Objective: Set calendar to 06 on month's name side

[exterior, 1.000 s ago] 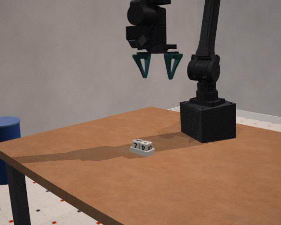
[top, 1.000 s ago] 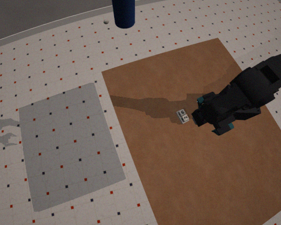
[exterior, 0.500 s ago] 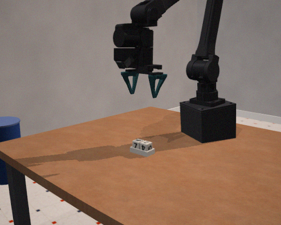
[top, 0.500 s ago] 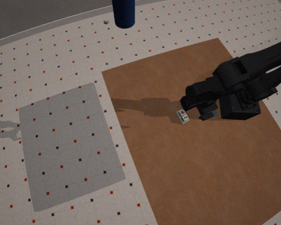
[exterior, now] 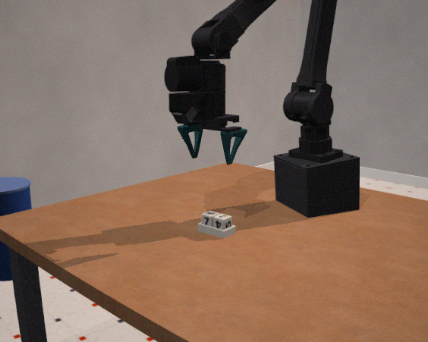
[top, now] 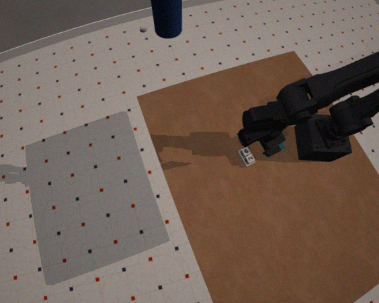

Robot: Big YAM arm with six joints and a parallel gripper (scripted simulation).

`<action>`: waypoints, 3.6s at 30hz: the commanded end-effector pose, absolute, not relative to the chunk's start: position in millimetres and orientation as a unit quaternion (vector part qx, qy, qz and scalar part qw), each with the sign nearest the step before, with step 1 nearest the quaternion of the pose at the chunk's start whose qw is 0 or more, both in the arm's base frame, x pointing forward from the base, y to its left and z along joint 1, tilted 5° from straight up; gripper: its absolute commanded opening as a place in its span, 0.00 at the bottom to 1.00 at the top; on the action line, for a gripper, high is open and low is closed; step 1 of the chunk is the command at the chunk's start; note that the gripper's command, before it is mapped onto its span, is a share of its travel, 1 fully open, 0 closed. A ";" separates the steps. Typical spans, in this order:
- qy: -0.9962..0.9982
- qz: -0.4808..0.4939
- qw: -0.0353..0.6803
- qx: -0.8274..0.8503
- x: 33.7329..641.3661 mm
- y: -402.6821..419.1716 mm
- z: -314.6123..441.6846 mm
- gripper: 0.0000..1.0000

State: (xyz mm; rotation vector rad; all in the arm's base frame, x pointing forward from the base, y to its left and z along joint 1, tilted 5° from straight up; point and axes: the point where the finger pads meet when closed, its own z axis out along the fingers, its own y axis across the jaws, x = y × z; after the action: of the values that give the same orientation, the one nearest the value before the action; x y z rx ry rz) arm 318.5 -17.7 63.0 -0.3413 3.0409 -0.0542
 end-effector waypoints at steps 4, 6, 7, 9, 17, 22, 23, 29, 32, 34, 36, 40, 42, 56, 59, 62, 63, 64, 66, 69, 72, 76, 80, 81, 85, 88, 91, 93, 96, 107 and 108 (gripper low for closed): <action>0.990 -0.020 0.066 -0.126 336.9 -15.7 74.4 1.00; 0.990 -0.020 0.066 -0.126 336.9 -15.7 74.4 1.00; 0.990 -0.020 0.066 -0.126 336.9 -15.7 74.4 1.00; 0.990 -0.020 0.066 -0.126 336.9 -15.7 74.4 1.00; 0.978 -0.021 0.047 -0.200 325.8 -15.1 56.9 1.00; 0.957 -0.025 0.045 -0.287 326.6 -14.9 50.2 1.00; 0.951 -0.026 0.044 -0.305 326.8 -14.9 48.8 1.00; 0.925 -0.029 0.042 -0.376 327.3 -14.8 43.2 1.00; 0.908 -0.030 0.041 -0.416 327.6 -14.7 39.9 1.00; 0.898 -0.031 0.040 -0.437 327.7 -14.6 38.1 1.00; 0.882 -0.033 0.039 -0.469 327.9 -14.6 35.5 1.00; 0.856 -0.034 0.037 -0.515 328.1 -14.5 31.5 1.00; 0.846 -0.035 0.036 -0.531 328.1 -14.4 30.1 1.00; 0.717 -0.041 0.027 -0.695 328.2 -14.1 14.7 1.00; 0.697 -0.041 0.026 -0.716 328.1 -14.1 12.5 1.00; 0.668 -0.042 0.024 -0.742 328.0 -14.0 9.6 1.00; 0.652 -0.043 0.023 -0.757 328.0 -14.0 8.1 1.00; 0.652 -0.043 0.023 -0.757 328.0 -14.0 8.0 1.00; 0.627 -0.043 0.022 -0.777 327.9 -13.9 5.7 1.00; 0.612 -0.044 0.021 -0.790 327.8 -13.9 4.3 1.00; 0.611 -0.044 0.020 -0.791 327.8 -13.9 4.2 0.45; 0.611 -0.044 0.020 -0.791 327.8 -13.9 4.2 0.45; 0.611 -0.044 0.020 -0.790 327.8 -13.9 4.2 0.45; 0.611 -0.044 0.020 -0.790 327.8 -13.9 4.2 0.45; 0.611 -0.044 0.020 -0.790 327.8 -13.9 4.2 0.45; 0.611 -0.044 0.020 -0.790 327.8 -13.9 4.2 0.45; 0.611 -0.044 0.020 -0.790 327.8 -13.9 4.2 0.45; 0.611 -0.044 0.020 -0.790 327.8 -13.9 4.2 0.45; 0.611 -0.044 0.020 -0.790 327.8 -13.9 4.2 0.45; 0.611 -0.044 0.020 -0.790 327.8 -13.9 4.1 0.45; 0.611 -0.044 0.020 -0.790 327.8 -14.0 4.1 0.45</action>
State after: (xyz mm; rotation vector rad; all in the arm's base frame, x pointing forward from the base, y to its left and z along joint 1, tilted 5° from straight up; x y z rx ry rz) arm 327.6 -18.1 9.9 -2.4291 1.9248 -0.1435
